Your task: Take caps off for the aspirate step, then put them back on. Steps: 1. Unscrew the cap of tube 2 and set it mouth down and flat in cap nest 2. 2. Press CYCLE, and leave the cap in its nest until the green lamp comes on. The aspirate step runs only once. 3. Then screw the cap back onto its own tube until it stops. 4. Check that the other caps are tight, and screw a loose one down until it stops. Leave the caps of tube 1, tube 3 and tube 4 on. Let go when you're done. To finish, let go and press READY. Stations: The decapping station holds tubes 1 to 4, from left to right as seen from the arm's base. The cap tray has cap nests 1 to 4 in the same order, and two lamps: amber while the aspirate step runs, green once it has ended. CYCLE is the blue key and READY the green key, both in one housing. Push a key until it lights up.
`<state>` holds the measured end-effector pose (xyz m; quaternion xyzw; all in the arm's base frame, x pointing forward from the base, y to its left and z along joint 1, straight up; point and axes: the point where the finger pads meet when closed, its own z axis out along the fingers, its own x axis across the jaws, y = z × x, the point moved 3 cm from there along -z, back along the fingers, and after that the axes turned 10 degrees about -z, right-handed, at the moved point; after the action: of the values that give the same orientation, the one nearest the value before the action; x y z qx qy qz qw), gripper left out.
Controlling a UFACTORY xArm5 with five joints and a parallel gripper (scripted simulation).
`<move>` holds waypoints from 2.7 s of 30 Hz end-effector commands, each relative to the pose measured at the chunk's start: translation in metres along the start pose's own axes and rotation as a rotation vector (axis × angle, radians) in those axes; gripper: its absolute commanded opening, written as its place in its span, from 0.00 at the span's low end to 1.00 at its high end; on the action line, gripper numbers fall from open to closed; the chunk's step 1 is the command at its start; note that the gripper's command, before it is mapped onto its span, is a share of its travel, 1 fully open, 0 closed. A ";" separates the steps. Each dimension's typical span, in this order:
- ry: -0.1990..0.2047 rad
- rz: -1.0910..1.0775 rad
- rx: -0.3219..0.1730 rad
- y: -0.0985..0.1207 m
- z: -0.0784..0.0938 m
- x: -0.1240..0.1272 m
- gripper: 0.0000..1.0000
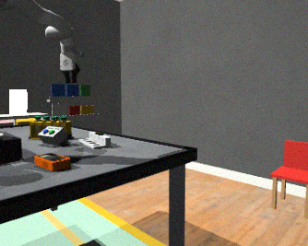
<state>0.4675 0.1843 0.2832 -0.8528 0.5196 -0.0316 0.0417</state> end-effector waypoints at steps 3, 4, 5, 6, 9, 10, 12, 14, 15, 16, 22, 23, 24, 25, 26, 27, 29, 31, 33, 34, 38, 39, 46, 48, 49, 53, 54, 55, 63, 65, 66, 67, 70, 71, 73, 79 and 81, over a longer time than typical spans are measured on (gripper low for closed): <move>0.005 0.008 0.002 0.012 -0.004 0.019 0.46; 0.005 0.008 0.002 0.012 -0.004 0.019 0.46; 0.006 0.039 -0.009 0.015 -0.004 0.023 0.46; 0.008 0.071 -0.021 0.018 -0.004 0.027 0.46; 0.008 0.081 -0.025 0.028 -0.005 0.038 0.46; 0.009 0.081 -0.025 0.031 -0.005 0.042 0.46; 0.009 0.081 -0.025 0.037 -0.006 0.050 0.46; 0.009 0.081 -0.025 0.042 -0.006 0.055 0.46; 0.009 0.081 -0.025 0.042 -0.006 0.055 0.46; 0.009 0.113 -0.036 0.045 -0.007 0.058 0.46; 0.010 0.154 -0.051 0.059 -0.008 0.072 0.46; 0.010 0.154 -0.051 0.063 -0.008 0.075 0.46; 0.009 0.154 -0.050 0.066 -0.008 0.079 0.46; 0.010 0.154 -0.051 0.070 -0.009 0.082 0.46; 0.010 0.154 -0.051 0.074 -0.009 0.085 0.46; 0.010 0.154 -0.051 0.074 -0.009 0.085 0.46; 0.009 0.217 -0.072 0.081 -0.009 0.092 0.46; 0.009 0.228 -0.076 0.089 -0.010 0.098 0.46; 0.009 0.228 -0.076 0.097 -0.010 0.104 0.46; 0.009 0.228 -0.076 0.101 -0.010 0.107 0.46; 0.010 0.228 -0.076 0.108 -0.011 0.112 0.46; 0.009 0.211 -0.076 0.109 -0.003 0.109 0.46; 0.003 0.105 -0.077 0.117 0.047 0.094 0.46; 0.002 0.078 -0.078 0.120 0.060 0.090 0.46; 0.001 0.065 -0.078 0.121 0.067 0.088 0.46; -0.001 0.013 -0.078 0.125 0.091 0.080 0.46; -0.001 0.013 -0.078 0.125 0.091 0.080 0.46; -0.001 0.013 -0.078 0.125 0.091 0.080 0.46; -0.008 -0.103 -0.079 0.133 0.142 0.065 0.46; -0.010 -0.137 -0.079 0.133 0.142 0.065 0.46; -0.011 -0.153 -0.079 0.133 0.142 0.065 0.46; -0.012 -0.170 -0.079 0.133 0.142 0.065 0.46; -0.014 -0.220 -0.079 0.133 0.142 0.065 0.46; -0.014 -0.220 -0.079 0.133 0.142 0.065 0.46; -0.015 -0.237 -0.079 0.133 0.142 0.065 0.46; -0.020 -0.336 -0.079 0.133 0.142 0.065 0.46; -0.022 -0.370 -0.079 0.133 0.142 0.065 0.46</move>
<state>0.3923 0.0714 0.1280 -0.9223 0.3864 -0.0084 0.0055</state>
